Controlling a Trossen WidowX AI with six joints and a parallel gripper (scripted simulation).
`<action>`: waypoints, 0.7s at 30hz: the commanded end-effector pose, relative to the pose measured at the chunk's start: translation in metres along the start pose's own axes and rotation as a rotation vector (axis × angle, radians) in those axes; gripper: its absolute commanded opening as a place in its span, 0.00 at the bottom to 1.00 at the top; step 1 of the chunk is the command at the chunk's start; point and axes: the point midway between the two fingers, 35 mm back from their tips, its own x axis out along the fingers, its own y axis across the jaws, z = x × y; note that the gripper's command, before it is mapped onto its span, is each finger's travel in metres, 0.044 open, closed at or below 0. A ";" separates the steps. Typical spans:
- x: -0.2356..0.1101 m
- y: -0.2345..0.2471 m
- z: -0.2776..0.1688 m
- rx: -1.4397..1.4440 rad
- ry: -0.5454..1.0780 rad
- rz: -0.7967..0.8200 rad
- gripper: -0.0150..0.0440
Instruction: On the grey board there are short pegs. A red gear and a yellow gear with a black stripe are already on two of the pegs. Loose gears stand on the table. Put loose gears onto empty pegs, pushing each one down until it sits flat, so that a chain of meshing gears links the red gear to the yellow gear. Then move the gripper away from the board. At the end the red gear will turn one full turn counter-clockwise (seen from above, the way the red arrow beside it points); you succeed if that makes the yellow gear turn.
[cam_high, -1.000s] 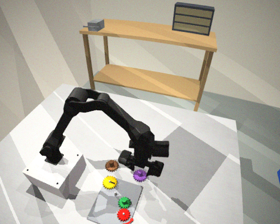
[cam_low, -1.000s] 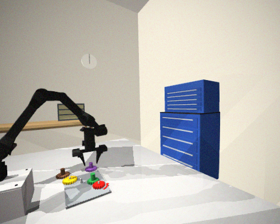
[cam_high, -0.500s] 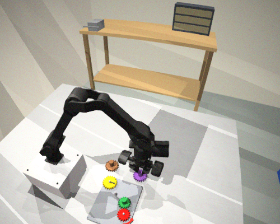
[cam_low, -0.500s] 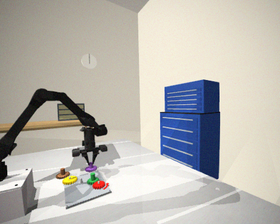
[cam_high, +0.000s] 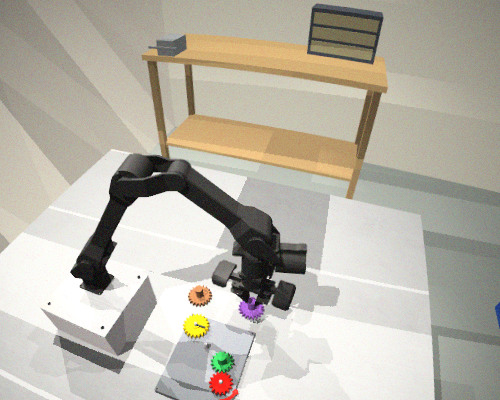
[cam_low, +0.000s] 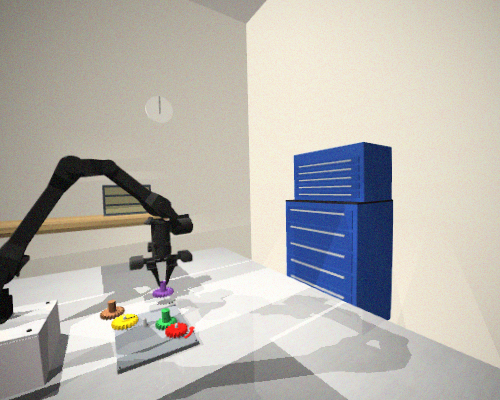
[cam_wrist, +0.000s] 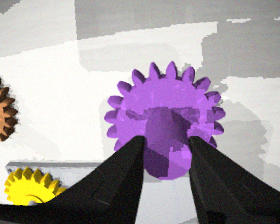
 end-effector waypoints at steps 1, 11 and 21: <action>-0.017 -0.004 0.001 -0.005 0.000 -0.012 0.25; -0.049 -0.005 0.001 -0.005 0.000 -0.012 0.25; -0.081 -0.003 0.000 -0.005 0.000 -0.012 0.25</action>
